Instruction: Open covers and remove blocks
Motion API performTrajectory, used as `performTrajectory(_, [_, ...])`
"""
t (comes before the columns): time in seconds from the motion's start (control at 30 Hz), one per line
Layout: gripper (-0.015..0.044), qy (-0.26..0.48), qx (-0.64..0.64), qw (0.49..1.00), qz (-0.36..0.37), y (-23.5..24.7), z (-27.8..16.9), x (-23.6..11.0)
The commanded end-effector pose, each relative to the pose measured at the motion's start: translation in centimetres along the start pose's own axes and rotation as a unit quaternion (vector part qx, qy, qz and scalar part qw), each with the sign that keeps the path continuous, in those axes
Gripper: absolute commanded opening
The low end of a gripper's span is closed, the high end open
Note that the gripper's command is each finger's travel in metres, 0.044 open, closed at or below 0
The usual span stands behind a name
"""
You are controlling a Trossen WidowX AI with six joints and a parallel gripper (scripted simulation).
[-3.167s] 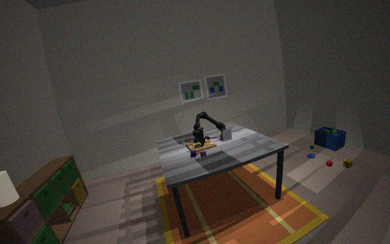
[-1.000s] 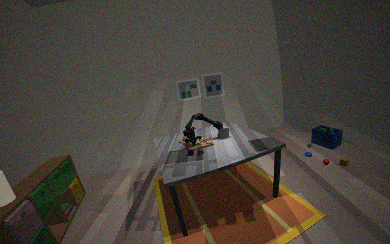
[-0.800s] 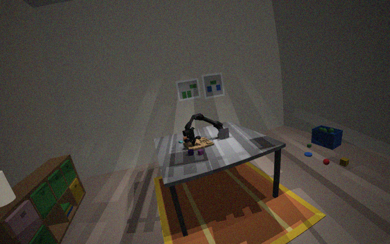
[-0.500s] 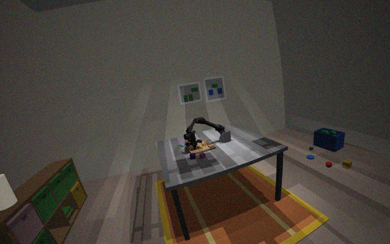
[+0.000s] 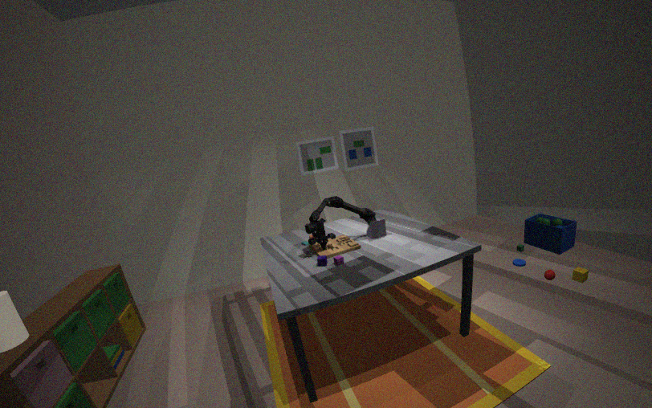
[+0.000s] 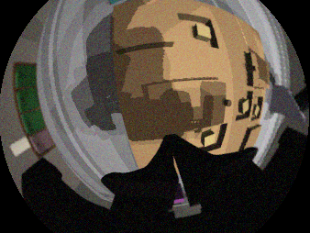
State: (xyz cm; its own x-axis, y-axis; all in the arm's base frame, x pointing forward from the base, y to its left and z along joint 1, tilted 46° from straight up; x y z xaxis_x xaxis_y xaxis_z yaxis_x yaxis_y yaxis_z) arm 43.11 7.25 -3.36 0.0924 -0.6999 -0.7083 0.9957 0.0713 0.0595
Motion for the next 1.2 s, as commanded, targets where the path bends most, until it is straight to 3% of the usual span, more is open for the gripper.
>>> performTrajectory(0.0, [0.0000,-0.001,0.000,1.000,0.001,0.2,0.2,-0.3])
performTrajectory(1.17, [0.0000,-0.002,0.000,1.000,0.001,0.0,0.1,-4.4])
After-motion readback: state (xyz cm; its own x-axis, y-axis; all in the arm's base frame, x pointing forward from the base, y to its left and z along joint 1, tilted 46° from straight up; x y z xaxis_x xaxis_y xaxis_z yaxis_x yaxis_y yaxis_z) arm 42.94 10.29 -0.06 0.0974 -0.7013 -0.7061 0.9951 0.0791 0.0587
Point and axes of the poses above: the point midway between the two fingers, 35 mm back from their tips, its own x axis out along the fingers, its own y axis across the jaws, z = x × y, the point moved 2 cm from there along -x, back along the fingers, and after that the axes turned 5 degrees about x, right-handed, at the moved point
